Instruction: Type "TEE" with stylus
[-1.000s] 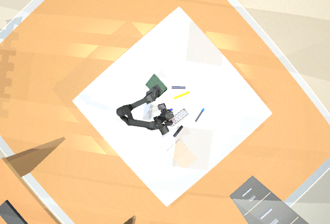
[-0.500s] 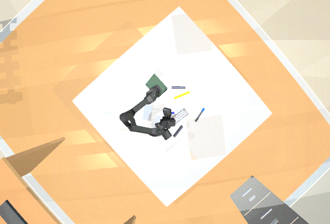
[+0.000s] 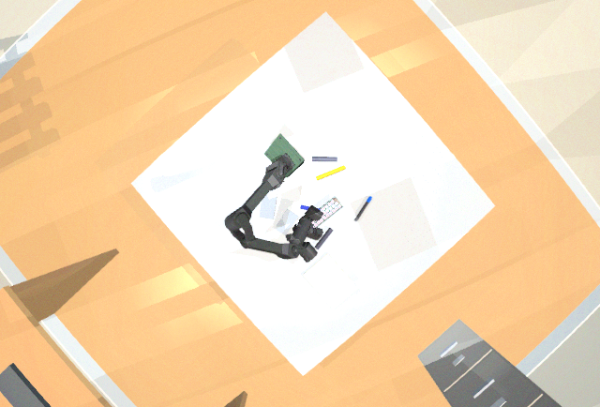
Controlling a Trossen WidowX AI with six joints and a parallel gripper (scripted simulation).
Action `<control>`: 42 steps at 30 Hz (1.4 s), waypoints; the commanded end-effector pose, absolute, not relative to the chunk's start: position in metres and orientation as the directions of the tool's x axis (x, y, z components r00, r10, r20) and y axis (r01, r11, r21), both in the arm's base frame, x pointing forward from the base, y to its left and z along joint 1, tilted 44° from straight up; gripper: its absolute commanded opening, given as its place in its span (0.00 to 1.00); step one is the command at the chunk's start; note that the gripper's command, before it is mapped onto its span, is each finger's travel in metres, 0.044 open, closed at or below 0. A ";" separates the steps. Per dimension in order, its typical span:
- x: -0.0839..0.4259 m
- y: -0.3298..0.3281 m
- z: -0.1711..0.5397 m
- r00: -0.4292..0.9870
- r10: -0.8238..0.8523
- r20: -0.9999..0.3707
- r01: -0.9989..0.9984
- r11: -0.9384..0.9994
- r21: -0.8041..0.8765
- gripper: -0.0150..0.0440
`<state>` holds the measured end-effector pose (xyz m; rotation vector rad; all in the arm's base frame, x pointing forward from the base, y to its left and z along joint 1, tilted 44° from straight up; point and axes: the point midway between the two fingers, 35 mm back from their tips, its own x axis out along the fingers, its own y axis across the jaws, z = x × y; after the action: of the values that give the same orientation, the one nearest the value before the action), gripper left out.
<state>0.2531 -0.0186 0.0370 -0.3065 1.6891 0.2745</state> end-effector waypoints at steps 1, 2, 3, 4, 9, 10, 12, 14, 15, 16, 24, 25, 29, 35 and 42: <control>0.260 -0.016 0.039 -0.158 -0.024 -0.987 -0.225 0.974 0.012 0.25; 0.261 -0.015 0.040 -0.164 -0.019 -0.986 -0.192 0.981 0.013 0.25; 0.263 -0.014 0.040 -0.171 -0.015 -0.985 -0.158 0.987 0.013 0.25; 0.264 -0.013 0.041 -0.178 -0.010 -0.984 -0.124 0.992 0.012 0.25; 0.271 -0.010 0.044 -0.211 0.012 -0.977 0.048 0.999 0.002 0.25; 0.273 -0.009 0.044 -0.218 0.017 -0.976 0.083 0.997 -0.001 0.25; 0.276 -0.008 0.045 -0.231 0.026 -0.973 0.151 0.989 -0.010 0.25; 0.279 -0.006 0.046 -0.244 0.034 -0.969 0.218 0.976 -0.020 0.25; 0.280 -0.006 0.047 -0.251 0.039 -0.967 0.251 0.968 -0.026 0.25; 0.281 -0.005 0.047 -0.258 0.043 -0.965 0.284 0.958 -0.033 0.25; 0.292 0.001 0.051 -0.310 0.079 -0.948 0.525 0.845 -0.102 0.25; 0.293 0.002 0.051 -0.316 0.083 -0.945 0.553 0.826 -0.112 0.25; 0.299 0.005 0.052 -0.342 0.100 -0.934 0.653 0.741 -0.159 0.25; 0.306 0.009 0.054 -0.379 0.126 -0.917 0.773 0.588 -0.239 0.25; 0.310 0.012 0.055 -0.401 0.141 -0.905 0.824 0.488 -0.289 0.25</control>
<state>0.3084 0.0109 0.0551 0.7798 1.8437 -0.9234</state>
